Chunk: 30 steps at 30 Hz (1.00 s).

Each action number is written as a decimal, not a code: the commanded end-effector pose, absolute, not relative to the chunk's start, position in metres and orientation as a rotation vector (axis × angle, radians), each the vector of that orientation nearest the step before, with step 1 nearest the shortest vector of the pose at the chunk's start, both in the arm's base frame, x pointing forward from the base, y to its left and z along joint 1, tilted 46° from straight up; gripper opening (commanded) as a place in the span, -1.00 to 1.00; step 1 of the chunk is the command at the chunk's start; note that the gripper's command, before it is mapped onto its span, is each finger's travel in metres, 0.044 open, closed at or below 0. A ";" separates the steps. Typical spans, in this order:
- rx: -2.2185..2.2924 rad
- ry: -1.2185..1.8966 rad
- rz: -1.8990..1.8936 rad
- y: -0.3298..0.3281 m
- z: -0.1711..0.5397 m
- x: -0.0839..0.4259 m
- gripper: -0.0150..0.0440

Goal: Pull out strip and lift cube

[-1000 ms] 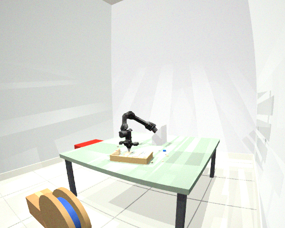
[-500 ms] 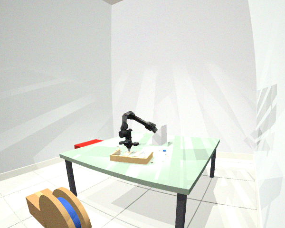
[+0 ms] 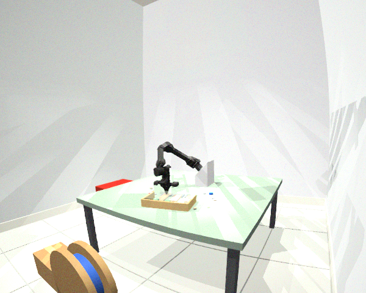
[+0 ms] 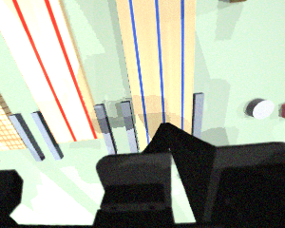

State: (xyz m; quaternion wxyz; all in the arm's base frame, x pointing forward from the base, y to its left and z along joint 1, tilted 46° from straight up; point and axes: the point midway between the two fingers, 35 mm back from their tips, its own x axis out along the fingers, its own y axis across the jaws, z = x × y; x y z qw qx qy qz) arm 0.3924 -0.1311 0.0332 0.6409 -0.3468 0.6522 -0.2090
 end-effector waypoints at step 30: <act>-0.792 1.504 -0.471 -0.143 0.034 0.339 -0.49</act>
